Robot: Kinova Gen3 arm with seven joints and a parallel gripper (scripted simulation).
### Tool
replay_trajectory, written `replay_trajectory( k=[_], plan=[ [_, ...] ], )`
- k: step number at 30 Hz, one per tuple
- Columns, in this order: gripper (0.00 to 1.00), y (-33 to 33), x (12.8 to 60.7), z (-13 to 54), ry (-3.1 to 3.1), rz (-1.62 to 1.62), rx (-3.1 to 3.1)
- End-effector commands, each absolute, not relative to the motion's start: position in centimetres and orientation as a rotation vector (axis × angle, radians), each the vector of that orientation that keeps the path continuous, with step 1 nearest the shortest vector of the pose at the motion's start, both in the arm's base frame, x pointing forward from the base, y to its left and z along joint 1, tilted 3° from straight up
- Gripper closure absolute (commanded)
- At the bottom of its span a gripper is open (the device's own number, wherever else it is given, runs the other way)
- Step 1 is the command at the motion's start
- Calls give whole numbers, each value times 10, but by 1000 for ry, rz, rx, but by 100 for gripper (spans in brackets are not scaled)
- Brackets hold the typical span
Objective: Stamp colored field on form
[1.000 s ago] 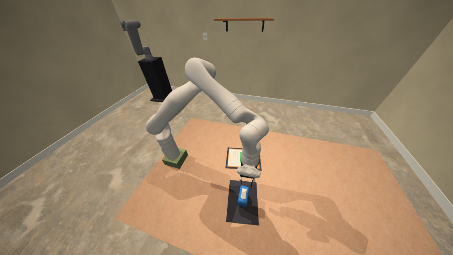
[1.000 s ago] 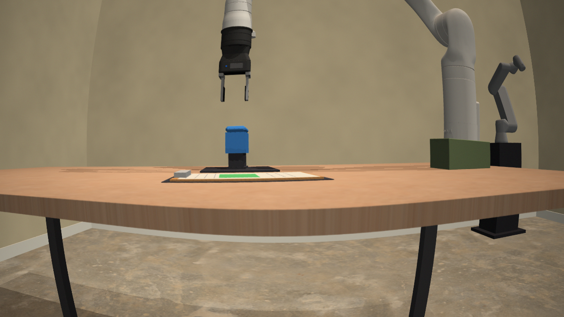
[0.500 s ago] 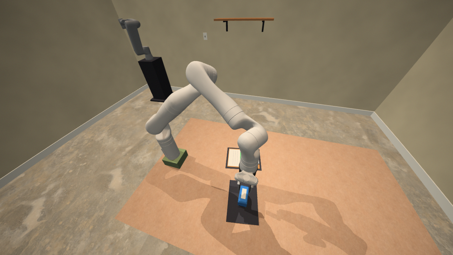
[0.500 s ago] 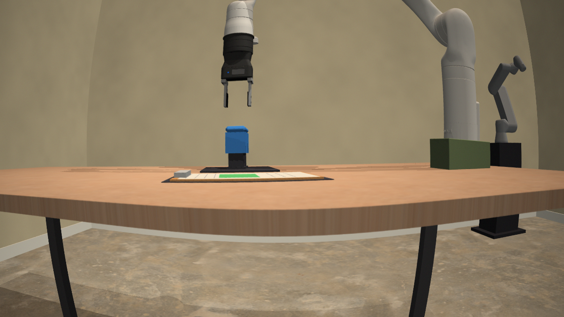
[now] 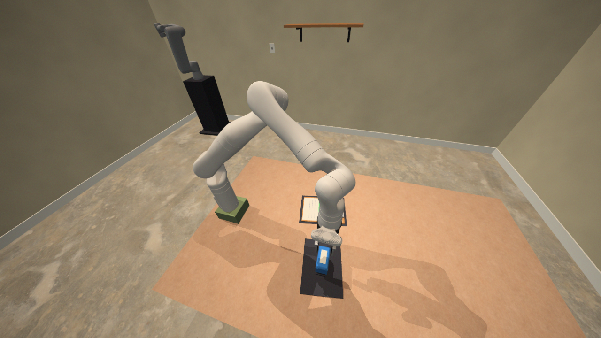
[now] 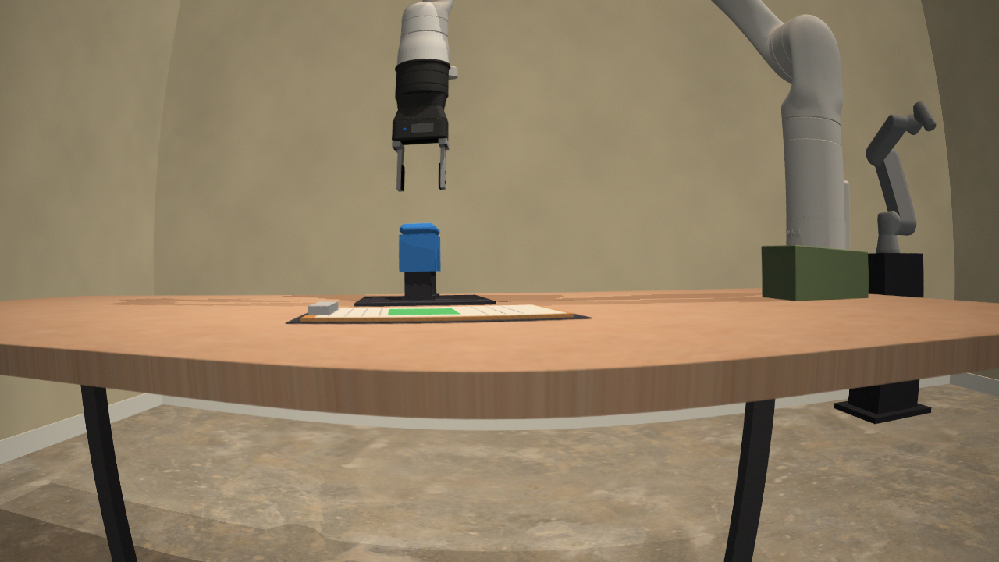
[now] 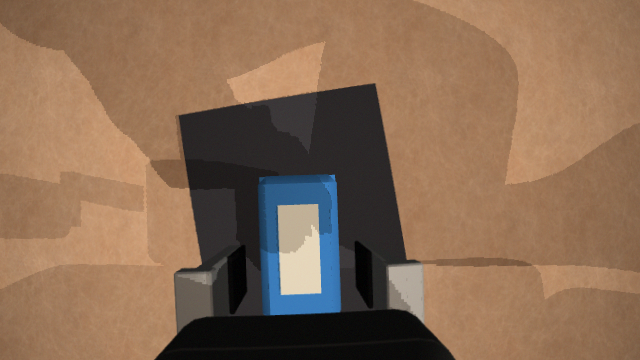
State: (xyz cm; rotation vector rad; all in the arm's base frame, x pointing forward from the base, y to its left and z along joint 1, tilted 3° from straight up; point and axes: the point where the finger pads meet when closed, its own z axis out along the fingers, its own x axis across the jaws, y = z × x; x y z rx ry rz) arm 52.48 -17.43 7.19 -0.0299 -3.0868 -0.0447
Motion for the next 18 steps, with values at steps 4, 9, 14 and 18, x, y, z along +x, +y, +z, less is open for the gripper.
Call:
replay_trajectory(
  k=[4,9,14,18],
  plan=[
    [0,-175,526,73,-3089,-43,-28],
    [0,-176,526,73,-3089,-43,-28],
    [0,-176,526,73,-3089,-43,-28],
    [0,-176,525,70,-3089,-43,-28]
  ],
)
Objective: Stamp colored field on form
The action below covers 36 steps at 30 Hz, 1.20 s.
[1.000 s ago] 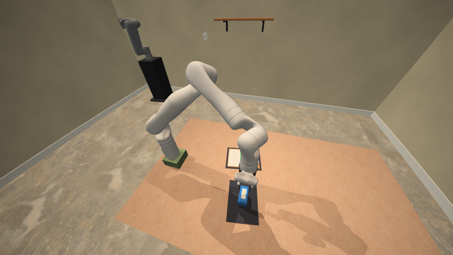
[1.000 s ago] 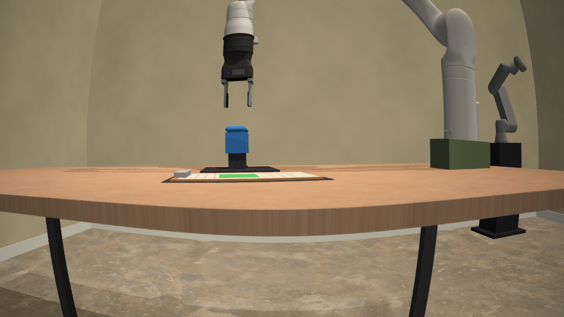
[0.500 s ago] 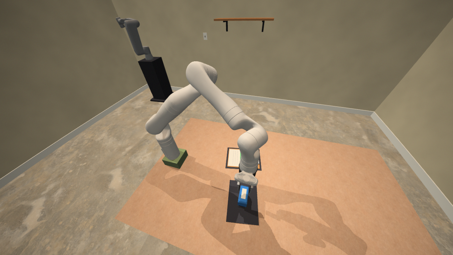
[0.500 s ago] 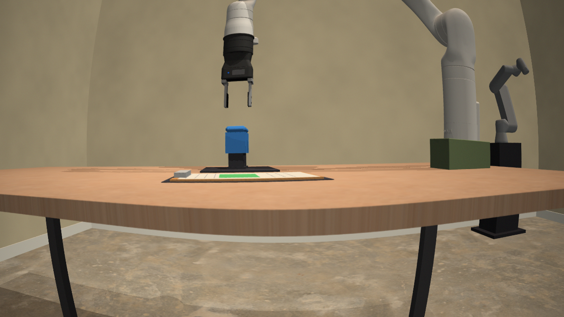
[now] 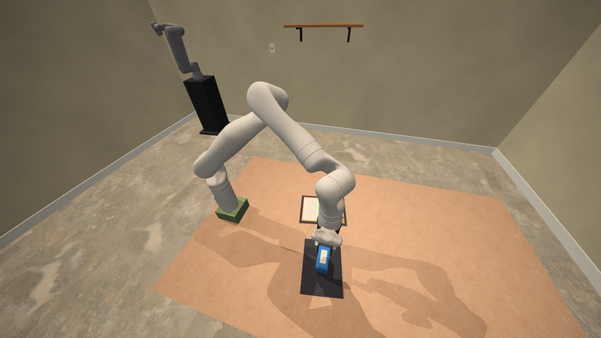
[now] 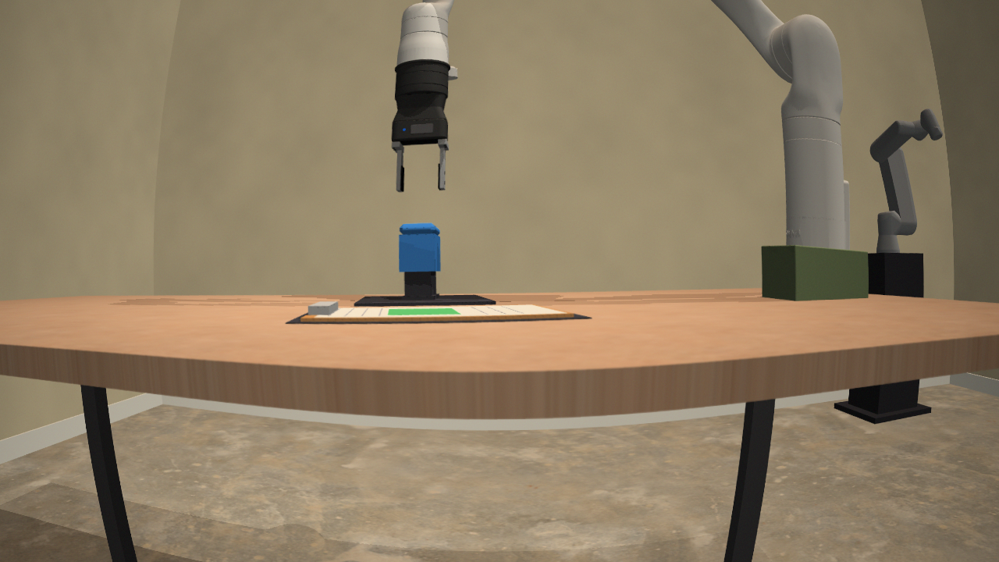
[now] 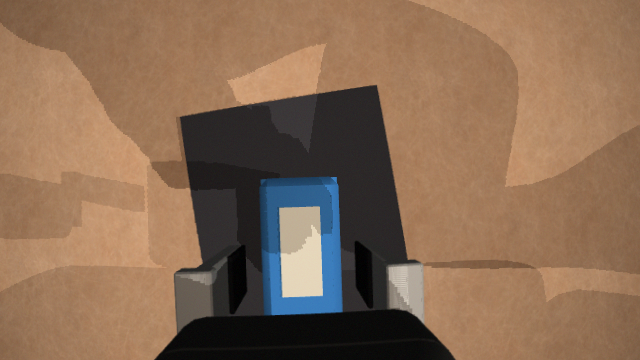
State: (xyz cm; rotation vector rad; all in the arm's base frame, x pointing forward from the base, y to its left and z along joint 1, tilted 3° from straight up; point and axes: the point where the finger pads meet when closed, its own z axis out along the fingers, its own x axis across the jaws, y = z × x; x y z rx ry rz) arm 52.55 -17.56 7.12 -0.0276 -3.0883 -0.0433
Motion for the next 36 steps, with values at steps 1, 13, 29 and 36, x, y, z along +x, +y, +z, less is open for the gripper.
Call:
replay_trajectory(
  k=[1,13,29,36],
  plan=[
    [0,-176,525,66,-3089,-43,-28],
    [0,-175,524,45,-3089,-43,-28],
    [0,-175,524,45,-3089,-43,-28],
    [0,-175,525,45,-3089,-43,-28]
  ],
)
